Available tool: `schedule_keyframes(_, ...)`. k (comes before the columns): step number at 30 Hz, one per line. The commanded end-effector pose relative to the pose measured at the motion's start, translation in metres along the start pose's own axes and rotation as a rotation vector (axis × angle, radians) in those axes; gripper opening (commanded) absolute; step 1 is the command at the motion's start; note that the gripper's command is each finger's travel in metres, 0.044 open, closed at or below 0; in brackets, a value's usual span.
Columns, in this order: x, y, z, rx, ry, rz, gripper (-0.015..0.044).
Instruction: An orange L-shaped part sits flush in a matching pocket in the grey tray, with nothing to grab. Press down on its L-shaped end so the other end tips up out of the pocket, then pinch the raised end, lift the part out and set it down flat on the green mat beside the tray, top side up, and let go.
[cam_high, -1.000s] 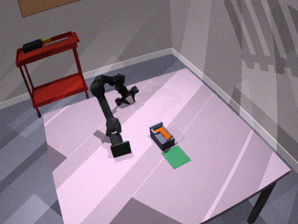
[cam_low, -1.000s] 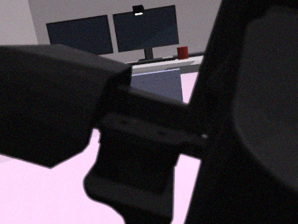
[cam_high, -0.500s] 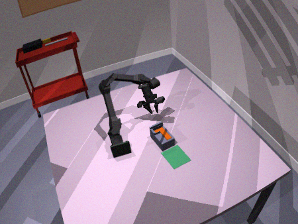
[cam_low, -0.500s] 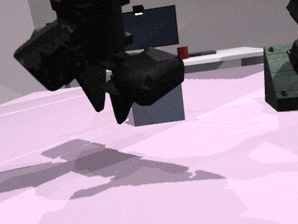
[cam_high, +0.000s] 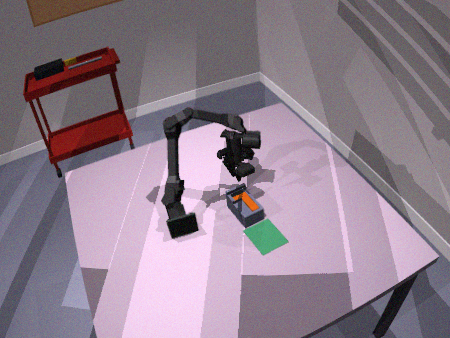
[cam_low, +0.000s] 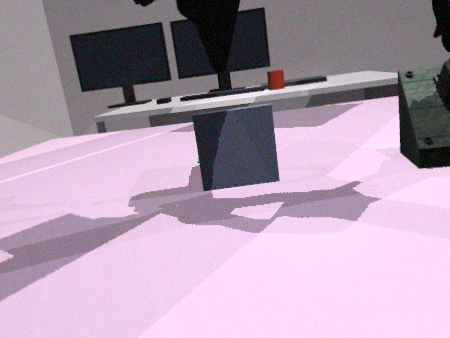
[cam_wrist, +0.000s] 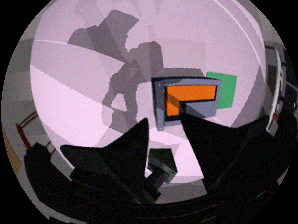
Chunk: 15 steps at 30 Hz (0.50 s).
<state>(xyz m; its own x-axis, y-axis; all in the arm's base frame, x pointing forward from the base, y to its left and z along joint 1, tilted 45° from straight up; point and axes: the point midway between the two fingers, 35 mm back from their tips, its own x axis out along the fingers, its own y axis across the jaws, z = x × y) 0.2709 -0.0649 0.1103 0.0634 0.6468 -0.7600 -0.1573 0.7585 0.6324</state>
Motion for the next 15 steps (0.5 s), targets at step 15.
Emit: schedule_keyframes(15,0.063,-0.003,-0.003,0.074,-0.048,0.071,0.018)
